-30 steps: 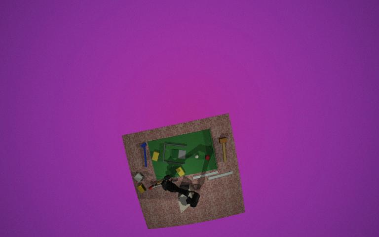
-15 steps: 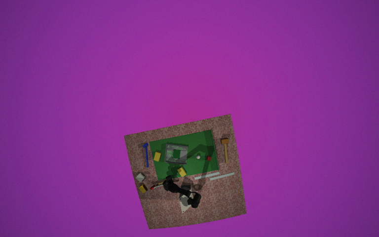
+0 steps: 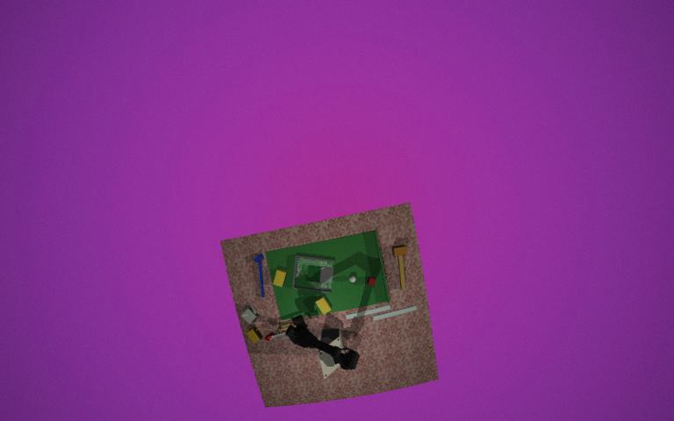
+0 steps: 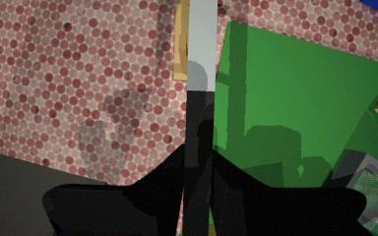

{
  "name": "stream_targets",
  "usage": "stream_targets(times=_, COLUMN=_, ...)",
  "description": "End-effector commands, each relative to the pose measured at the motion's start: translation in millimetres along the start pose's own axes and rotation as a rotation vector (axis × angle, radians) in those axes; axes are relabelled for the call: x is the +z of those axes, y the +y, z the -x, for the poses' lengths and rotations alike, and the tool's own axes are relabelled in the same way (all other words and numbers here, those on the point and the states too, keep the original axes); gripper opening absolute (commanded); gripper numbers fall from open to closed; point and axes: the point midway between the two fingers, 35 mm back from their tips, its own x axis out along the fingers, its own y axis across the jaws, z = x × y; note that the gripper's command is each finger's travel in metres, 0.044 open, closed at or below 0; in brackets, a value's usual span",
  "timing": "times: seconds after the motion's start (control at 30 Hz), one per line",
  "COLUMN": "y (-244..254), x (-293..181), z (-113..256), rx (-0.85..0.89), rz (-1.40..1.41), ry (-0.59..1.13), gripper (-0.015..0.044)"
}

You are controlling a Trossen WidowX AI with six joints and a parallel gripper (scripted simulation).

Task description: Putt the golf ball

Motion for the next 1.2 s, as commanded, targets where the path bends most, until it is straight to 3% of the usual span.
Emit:
stream_targets(times=0.0, y=-3, x=10, z=30, rx=-0.013, rz=-0.007, ry=-0.019, gripper=0.0000)
stream_targets(times=0.1, y=0, x=14, z=48, rx=-0.011, rz=-0.007, ry=-0.018, gripper=0.0000)
stream_targets(times=0.23, y=-1, x=8, z=43, rx=-0.016, rz=-0.025, ry=-0.007, gripper=0.0000)
stream_targets(times=1.17, y=-16, x=-170, z=114, rx=-0.118, rz=-1.111, ry=0.062, gripper=0.0000)
